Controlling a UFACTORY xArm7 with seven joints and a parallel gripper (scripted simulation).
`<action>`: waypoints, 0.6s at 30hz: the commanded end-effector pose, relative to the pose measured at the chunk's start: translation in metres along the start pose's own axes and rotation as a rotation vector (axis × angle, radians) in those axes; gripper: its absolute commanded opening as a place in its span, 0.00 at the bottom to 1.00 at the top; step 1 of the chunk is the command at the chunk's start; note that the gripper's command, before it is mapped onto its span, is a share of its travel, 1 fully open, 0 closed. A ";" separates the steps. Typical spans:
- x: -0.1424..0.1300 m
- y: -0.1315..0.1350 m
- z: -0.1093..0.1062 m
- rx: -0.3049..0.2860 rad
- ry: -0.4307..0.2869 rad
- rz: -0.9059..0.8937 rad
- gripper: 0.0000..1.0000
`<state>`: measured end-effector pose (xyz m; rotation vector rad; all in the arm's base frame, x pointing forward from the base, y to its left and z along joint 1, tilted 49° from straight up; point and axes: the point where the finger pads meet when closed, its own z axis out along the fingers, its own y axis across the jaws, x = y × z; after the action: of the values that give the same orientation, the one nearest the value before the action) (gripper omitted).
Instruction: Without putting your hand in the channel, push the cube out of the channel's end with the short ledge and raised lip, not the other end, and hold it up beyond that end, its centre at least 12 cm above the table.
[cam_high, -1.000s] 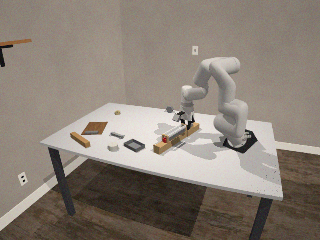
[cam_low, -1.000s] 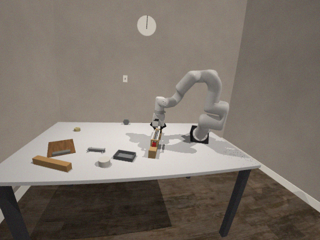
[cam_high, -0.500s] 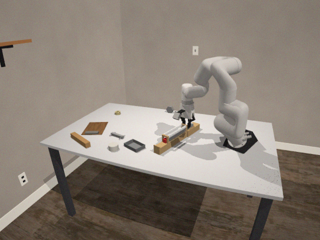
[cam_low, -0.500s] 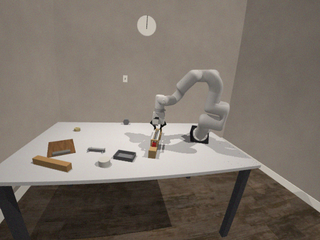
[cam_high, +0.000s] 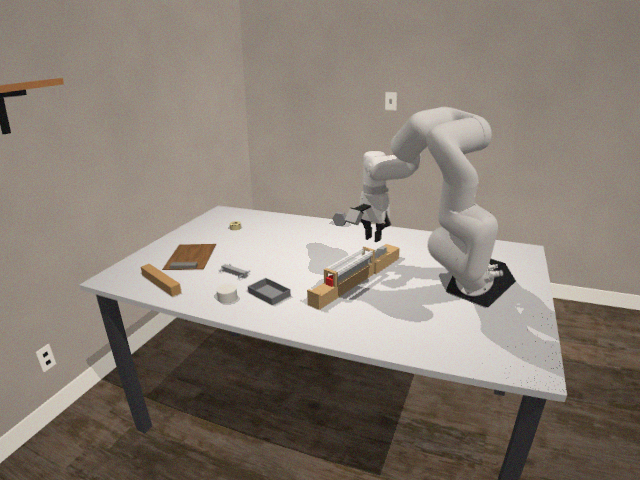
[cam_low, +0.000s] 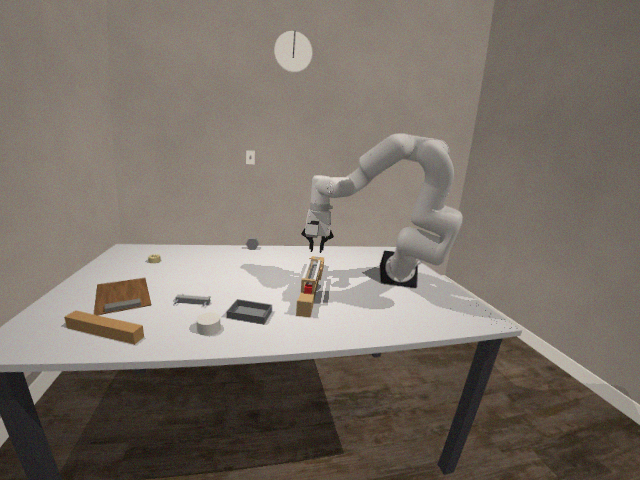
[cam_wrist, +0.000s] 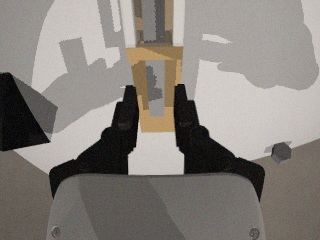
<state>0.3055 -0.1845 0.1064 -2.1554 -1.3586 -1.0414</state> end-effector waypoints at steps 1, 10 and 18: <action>-0.007 0.002 -0.005 -0.007 0.000 -0.002 0.00; -0.099 0.000 -0.003 -0.004 -0.002 0.000 0.00; -0.100 0.001 0.033 -0.004 -0.002 0.000 0.00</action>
<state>0.2807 -0.2340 0.0322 -2.1678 -1.3567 -1.0400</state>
